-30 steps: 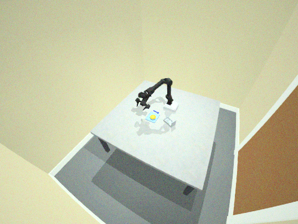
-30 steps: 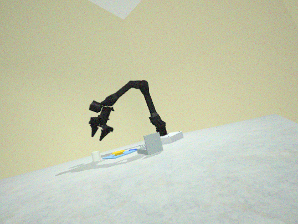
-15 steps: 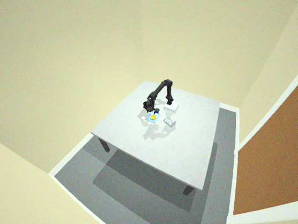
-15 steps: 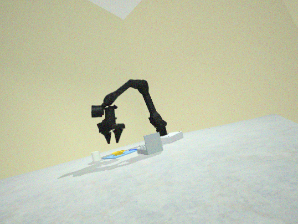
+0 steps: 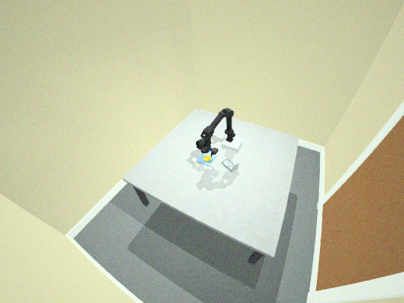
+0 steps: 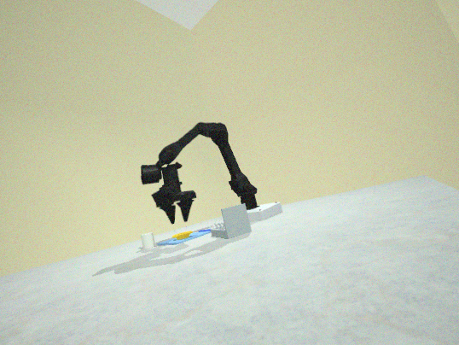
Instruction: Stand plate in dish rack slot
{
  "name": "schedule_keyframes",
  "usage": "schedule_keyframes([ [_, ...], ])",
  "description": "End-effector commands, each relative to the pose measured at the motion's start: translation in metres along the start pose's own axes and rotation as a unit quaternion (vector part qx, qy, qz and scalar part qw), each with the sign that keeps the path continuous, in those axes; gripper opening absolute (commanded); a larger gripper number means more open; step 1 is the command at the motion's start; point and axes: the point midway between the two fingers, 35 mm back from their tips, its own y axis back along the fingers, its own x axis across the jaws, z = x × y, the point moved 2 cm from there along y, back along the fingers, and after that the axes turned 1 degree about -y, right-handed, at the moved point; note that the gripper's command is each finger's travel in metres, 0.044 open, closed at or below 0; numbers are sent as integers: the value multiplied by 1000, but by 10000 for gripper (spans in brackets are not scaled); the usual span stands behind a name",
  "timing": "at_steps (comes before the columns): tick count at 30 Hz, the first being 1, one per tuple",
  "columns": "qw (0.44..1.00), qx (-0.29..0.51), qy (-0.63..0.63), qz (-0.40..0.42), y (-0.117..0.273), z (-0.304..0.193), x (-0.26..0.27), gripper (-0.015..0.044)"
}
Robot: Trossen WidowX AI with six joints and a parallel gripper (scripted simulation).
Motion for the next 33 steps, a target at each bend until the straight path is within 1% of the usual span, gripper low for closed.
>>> schedule_keyframes([
  [1, 1000, 7, -2, 4, -10, -2, 1, 400],
  [27, 1000, 7, -2, 4, -52, -3, 2, 400],
  [33, 1000, 7, -2, 4, -54, -3, 2, 400],
])
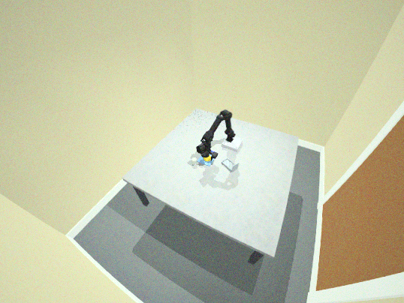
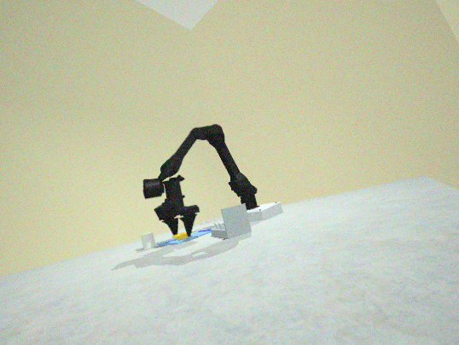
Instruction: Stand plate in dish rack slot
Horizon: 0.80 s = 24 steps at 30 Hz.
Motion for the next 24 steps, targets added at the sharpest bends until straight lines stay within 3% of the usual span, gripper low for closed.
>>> schedule_keyframes([
  [1, 1000, 4, -2, 2, -3, -2, 1, 400],
  [5, 1000, 4, -2, 2, -3, -2, 1, 400],
  [15, 1000, 4, -2, 2, -3, -2, 1, 333],
  [24, 1000, 3, -2, 2, 27, 6, -2, 97],
])
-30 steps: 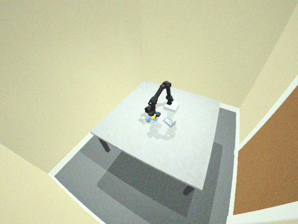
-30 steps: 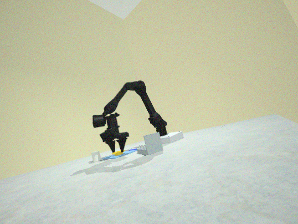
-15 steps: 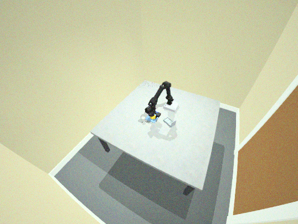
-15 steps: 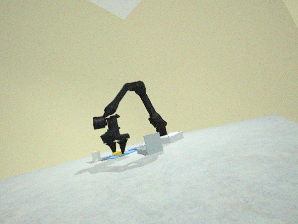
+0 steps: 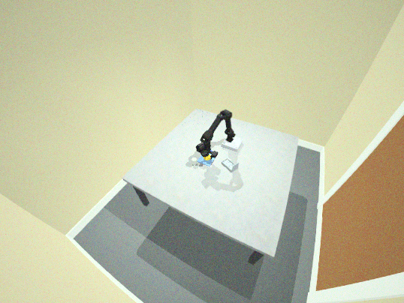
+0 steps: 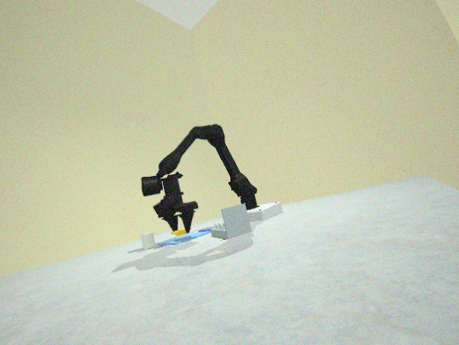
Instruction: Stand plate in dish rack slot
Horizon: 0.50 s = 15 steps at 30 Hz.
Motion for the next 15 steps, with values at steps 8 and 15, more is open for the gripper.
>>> schedule_keyframes([
  [8, 1000, -7, 0, -2, 51, 11, -3, 0],
  [15, 1000, -7, 0, -2, 82, 13, -4, 0],
])
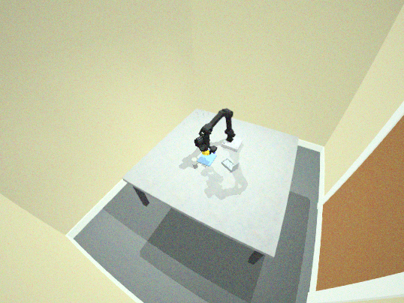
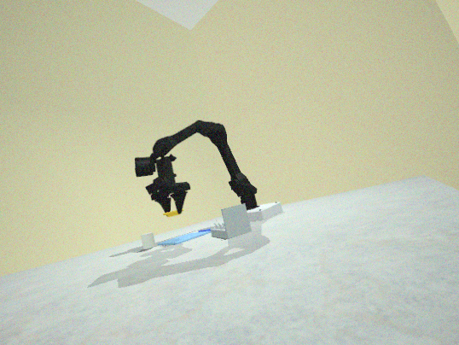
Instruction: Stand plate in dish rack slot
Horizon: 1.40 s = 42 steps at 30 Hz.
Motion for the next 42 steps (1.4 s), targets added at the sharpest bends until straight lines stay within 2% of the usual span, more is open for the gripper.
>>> schedule_keyframes([
  [1, 1000, -2, 2, 0, 16, 2, -1, 0],
  [17, 1000, -1, 2, 0, 75, 3, -1, 0],
  [24, 1000, -1, -1, 0, 87, 2, 1, 0],
  [35, 984, 3, -177, 5, 88, -79, 113, 0],
  [42, 979, 4, -203, 6, 86, -94, 124, 0],
])
